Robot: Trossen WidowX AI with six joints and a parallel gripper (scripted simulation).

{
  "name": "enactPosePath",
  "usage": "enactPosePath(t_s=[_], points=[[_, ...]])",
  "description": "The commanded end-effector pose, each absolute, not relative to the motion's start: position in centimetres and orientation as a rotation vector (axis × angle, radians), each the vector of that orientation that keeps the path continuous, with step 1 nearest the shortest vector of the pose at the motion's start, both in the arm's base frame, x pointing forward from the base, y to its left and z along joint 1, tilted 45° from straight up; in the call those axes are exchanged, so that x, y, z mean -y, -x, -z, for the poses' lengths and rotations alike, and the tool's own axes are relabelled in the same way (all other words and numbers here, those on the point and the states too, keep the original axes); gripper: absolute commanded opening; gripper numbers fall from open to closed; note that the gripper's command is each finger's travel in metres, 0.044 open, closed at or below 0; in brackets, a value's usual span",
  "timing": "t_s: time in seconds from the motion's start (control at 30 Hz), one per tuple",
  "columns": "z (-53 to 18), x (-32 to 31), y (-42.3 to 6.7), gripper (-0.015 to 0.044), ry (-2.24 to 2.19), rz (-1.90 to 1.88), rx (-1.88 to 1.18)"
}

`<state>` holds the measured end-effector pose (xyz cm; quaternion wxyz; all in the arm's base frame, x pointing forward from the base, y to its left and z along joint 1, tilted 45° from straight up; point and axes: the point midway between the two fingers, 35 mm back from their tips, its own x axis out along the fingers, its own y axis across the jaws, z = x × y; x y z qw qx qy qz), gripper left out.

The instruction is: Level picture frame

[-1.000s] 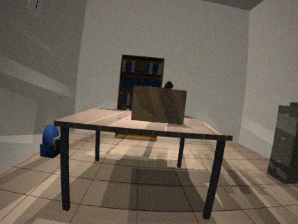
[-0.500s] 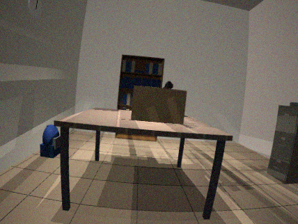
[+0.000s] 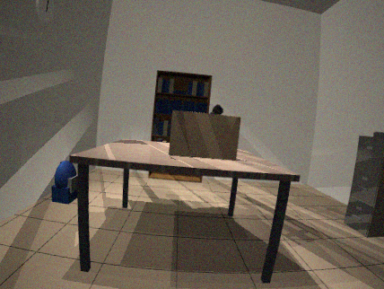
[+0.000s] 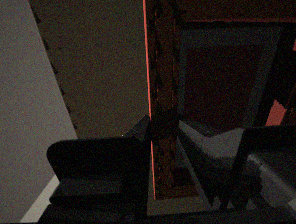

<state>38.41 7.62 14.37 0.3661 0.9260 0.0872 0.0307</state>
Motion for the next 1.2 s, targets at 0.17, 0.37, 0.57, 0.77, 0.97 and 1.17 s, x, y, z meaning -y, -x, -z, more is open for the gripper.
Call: enactPosePath(t_s=[0.17,0.37,0.57,0.77,0.97,1.17], points=[[-14.4,-7.6,-38.4,0.0000,-2.335,-0.084,-0.225],[-14.4,-7.6,-38.4,0.0158,-2.350,-0.081,-0.221],[-14.4,-7.6,-38.4,0.0260,-2.350,-0.081,-0.221],[-14.9,-7.1,-35.0,0.0260,-2.403,-0.075,-0.228],[-14.2,-6.2,-29.1,0.0260,-2.494,-0.063,-0.239],[-14.8,-5.3,-29.9,0.0260,-2.485,-0.056,-0.245]])
